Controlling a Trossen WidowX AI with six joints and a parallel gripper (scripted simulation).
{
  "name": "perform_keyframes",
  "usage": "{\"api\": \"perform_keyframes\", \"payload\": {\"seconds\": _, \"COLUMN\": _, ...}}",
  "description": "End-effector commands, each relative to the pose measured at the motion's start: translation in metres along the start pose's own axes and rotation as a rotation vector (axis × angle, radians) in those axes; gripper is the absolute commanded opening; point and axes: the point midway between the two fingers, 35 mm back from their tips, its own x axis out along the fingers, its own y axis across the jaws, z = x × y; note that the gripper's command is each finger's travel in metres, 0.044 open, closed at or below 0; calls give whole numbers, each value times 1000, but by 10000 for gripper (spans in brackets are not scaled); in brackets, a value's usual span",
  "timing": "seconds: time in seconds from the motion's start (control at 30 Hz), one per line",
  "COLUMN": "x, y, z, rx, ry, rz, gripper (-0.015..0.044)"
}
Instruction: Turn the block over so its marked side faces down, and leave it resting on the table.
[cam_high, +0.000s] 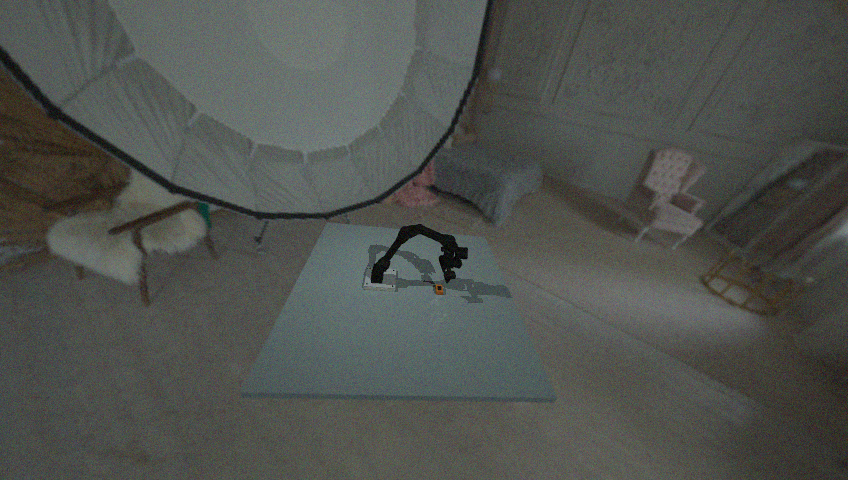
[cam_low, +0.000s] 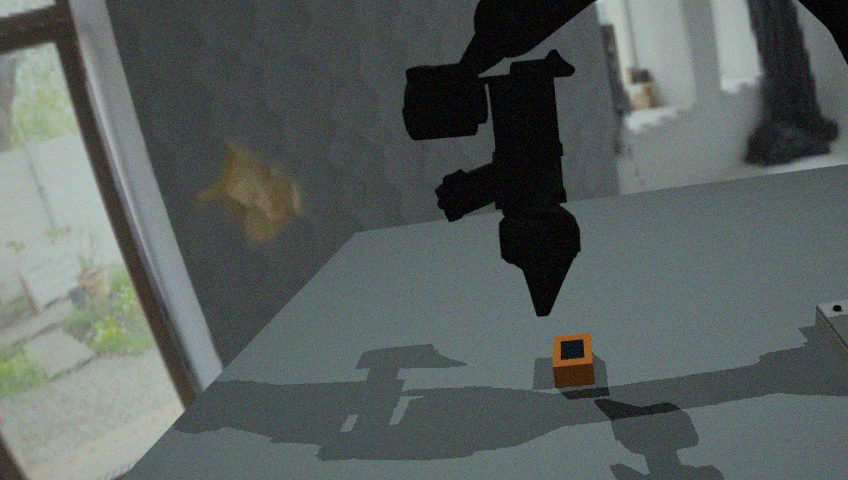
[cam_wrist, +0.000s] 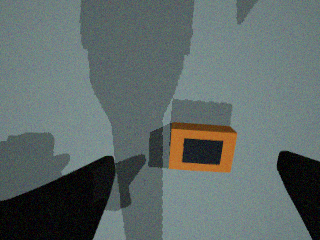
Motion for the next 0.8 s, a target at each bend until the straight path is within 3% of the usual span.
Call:
{"api": "perform_keyframes", "payload": {"seconds": 0.0, "x": 8, "y": -15, "z": -20, "rx": 99, "ry": 81, "rz": -12, "gripper": 440}}
{"api": "perform_keyframes", "payload": {"seconds": 0.17, "x": 10, "y": -15, "z": -20, "rx": 99, "ry": 81, "rz": -12, "gripper": 440}}
{"api": "perform_keyframes", "payload": {"seconds": 0.3, "x": 41, "y": -14, "z": -24, "rx": 99, "ry": 81, "rz": -12, "gripper": 440}}
{"api": "perform_keyframes", "payload": {"seconds": 0.77, "x": 60, "y": -13, "z": -27, "rx": 99, "ry": 81, "rz": -12, "gripper": 440}}
